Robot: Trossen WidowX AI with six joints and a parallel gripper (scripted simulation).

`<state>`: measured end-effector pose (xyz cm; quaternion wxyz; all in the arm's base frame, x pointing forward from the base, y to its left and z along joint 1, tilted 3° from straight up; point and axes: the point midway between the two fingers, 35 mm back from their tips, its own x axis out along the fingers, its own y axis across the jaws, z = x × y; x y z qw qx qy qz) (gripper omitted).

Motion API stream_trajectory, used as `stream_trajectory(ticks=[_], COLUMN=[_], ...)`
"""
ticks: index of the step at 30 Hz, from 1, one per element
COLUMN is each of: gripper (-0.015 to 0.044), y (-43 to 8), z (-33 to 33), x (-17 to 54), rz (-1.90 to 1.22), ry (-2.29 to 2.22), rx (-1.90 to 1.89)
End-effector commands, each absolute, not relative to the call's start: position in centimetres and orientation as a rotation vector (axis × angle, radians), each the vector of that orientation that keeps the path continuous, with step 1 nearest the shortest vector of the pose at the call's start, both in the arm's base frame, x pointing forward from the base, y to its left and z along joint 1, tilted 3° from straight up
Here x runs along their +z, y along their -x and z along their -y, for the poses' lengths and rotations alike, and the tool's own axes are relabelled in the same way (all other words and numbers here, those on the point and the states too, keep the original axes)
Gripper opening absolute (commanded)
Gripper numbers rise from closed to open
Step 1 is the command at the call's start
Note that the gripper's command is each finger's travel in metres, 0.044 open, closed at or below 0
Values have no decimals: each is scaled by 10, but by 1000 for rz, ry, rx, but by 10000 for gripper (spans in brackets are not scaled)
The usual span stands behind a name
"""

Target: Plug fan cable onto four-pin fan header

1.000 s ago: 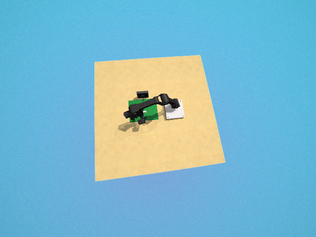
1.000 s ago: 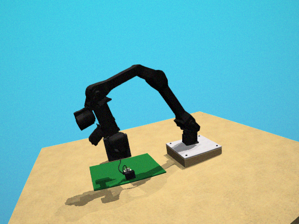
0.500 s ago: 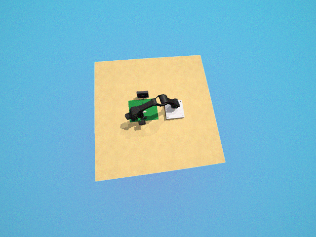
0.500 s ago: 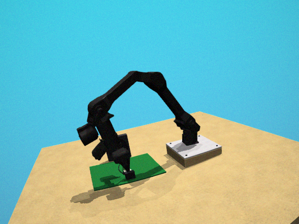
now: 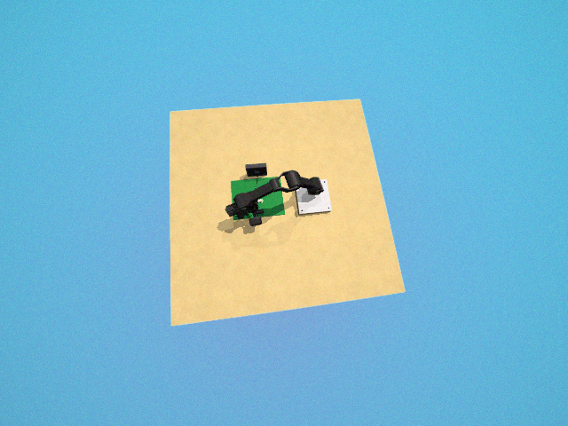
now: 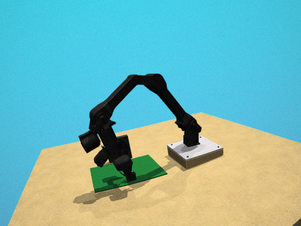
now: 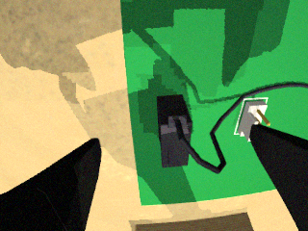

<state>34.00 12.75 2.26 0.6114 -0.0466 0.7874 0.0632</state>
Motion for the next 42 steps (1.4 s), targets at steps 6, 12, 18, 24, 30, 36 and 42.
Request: stream_trajectory(ticks=[6, 12, 18, 24, 30, 36, 42], gripper=[440, 440, 282, 145, 105, 65, 0], y=[-337, -337, -338, -338, -338, -338, -340], z=[-128, -128, -128, -128, -128, -128, -128], x=[6, 6, 8, 8, 8, 8, 16], rz=[-1828, -1828, -1823, -1823, -1823, -1823, -1823], ry=[104, 104, 110, 110, 110, 110, 109], rx=[147, 147, 146, 146, 146, 146, 146])
